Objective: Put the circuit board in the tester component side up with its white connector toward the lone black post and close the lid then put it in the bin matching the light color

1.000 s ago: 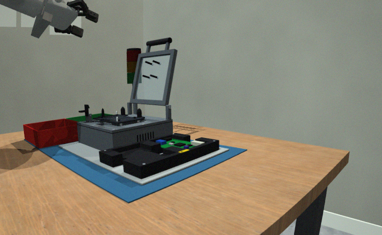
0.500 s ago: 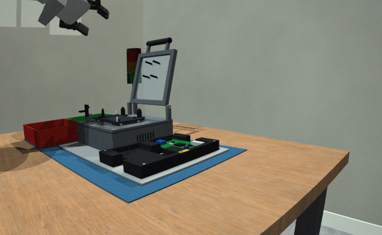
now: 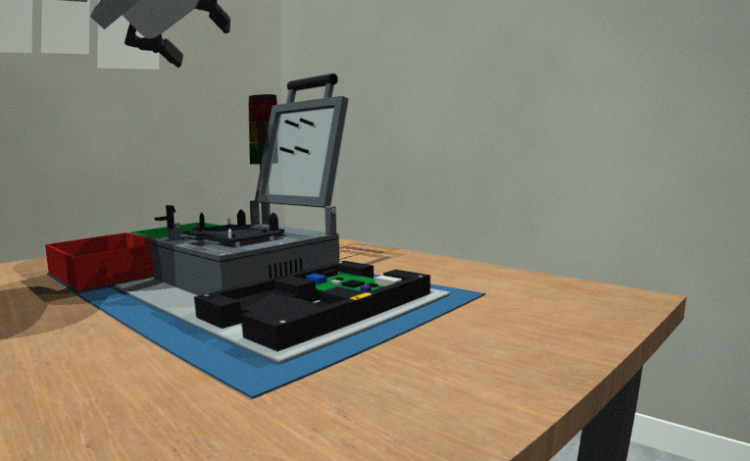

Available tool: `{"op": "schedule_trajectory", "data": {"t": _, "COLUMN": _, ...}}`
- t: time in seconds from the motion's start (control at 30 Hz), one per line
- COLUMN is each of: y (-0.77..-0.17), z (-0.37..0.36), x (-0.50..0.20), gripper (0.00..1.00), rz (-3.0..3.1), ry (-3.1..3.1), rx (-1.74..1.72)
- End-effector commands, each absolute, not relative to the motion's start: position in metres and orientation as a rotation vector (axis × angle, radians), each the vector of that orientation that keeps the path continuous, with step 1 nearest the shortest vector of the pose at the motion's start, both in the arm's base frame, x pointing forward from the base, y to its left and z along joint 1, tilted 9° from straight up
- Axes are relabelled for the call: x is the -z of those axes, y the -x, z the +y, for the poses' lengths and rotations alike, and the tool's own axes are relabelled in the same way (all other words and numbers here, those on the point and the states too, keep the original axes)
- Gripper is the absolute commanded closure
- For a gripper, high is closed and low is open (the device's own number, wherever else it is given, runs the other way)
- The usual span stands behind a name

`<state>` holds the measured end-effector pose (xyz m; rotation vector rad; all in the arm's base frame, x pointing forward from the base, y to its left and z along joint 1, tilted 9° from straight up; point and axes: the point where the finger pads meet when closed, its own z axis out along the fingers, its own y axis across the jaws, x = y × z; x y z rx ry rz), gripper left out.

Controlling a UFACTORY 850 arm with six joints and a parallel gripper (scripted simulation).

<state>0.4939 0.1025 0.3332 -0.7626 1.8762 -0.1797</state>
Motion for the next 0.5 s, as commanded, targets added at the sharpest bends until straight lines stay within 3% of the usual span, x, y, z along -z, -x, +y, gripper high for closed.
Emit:
{"op": "schedule_trajectory", "data": {"t": 0.0, "y": -0.497, "z": 0.095, "x": -0.334, "gripper": 0.00, "rz": 1.887, "ry": 0.826, "rx": 0.154}}
{"op": "schedule_trajectory", "data": {"t": 0.47, "y": -0.502, "z": 0.068, "x": -0.333, "gripper": 0.00, "rz": 1.921, "ry": 0.966, "rx": 0.152}}
